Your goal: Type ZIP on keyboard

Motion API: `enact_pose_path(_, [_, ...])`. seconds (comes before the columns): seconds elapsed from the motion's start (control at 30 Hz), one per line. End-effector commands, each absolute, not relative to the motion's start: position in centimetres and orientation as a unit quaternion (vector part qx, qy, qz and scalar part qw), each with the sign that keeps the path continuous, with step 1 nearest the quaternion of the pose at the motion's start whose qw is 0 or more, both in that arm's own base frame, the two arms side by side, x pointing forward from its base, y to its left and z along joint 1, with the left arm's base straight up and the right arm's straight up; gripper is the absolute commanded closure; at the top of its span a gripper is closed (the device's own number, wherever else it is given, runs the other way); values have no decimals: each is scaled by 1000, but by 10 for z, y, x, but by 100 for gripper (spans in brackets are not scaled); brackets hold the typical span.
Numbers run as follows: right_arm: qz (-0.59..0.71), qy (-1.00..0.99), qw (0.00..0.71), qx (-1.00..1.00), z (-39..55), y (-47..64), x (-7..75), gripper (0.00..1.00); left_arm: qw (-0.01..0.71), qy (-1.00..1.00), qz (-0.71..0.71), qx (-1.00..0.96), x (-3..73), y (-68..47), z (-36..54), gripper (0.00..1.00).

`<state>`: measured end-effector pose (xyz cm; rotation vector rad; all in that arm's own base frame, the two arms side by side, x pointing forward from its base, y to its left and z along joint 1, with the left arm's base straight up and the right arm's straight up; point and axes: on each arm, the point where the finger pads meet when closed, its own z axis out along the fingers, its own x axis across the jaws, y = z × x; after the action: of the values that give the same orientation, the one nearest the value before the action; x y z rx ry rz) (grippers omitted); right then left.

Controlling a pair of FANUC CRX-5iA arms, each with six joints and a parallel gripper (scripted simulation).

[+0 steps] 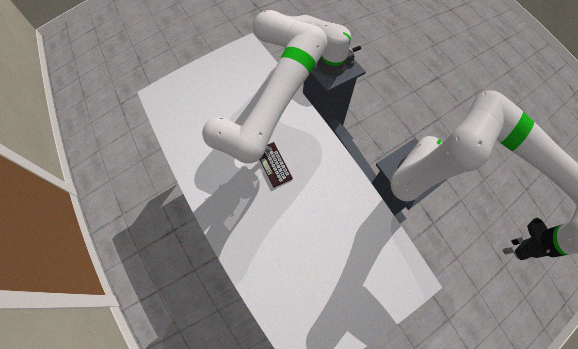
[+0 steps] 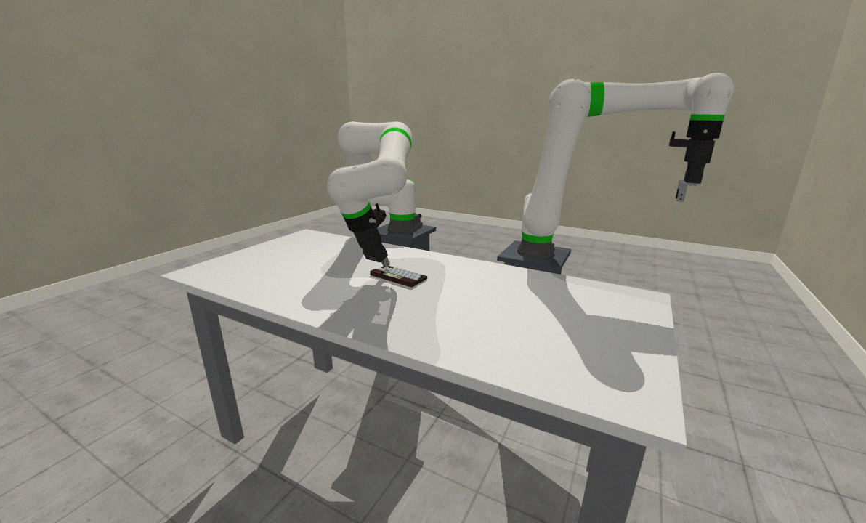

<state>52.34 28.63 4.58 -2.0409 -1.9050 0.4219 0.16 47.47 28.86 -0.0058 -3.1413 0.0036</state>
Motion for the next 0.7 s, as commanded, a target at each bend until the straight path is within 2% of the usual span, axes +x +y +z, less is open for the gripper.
enact_pose_path(0.0, [147,-666,158,-714,47,299,525,100,0,-1000,0,-2,2,475,290,0])
enact_pose_path(0.67, [147,-666,158,-714,46,316,526,100,0,-1000,0,-2,2,475,290,0])
